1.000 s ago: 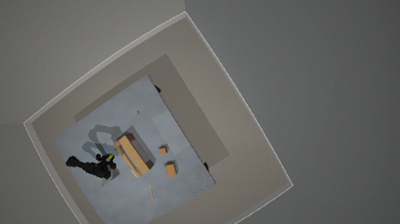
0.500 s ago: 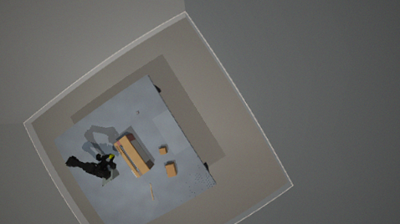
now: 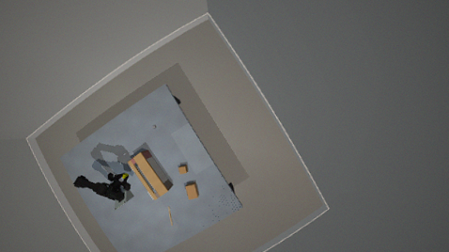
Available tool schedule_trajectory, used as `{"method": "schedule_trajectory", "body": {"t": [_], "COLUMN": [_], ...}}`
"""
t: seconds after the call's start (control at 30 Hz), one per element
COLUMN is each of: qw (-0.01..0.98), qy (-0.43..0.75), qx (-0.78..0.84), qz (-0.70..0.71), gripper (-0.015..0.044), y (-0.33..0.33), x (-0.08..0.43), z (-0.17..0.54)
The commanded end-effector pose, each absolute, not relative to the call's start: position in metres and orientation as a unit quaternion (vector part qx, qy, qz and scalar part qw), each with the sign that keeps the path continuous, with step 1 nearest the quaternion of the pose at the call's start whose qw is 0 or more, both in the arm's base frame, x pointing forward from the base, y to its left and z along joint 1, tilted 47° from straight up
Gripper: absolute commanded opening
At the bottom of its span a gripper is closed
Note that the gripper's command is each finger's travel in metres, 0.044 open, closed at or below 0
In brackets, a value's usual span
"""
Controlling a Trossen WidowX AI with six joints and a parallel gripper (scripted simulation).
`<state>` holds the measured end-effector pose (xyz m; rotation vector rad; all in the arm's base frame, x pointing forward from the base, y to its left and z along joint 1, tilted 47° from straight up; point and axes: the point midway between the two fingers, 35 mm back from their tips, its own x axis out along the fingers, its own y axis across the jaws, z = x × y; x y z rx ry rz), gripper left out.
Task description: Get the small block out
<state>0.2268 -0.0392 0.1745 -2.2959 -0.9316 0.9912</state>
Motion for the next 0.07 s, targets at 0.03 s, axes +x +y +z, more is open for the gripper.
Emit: {"method": "schedule_trajectory", "body": {"t": [0.03], "qw": [0.239], "qy": [-0.339], "qx": [-0.836], "qz": [0.360], "gripper": [0.0000], "y": [-0.0391], "x": [0.2272], "z": [0.1752]}}
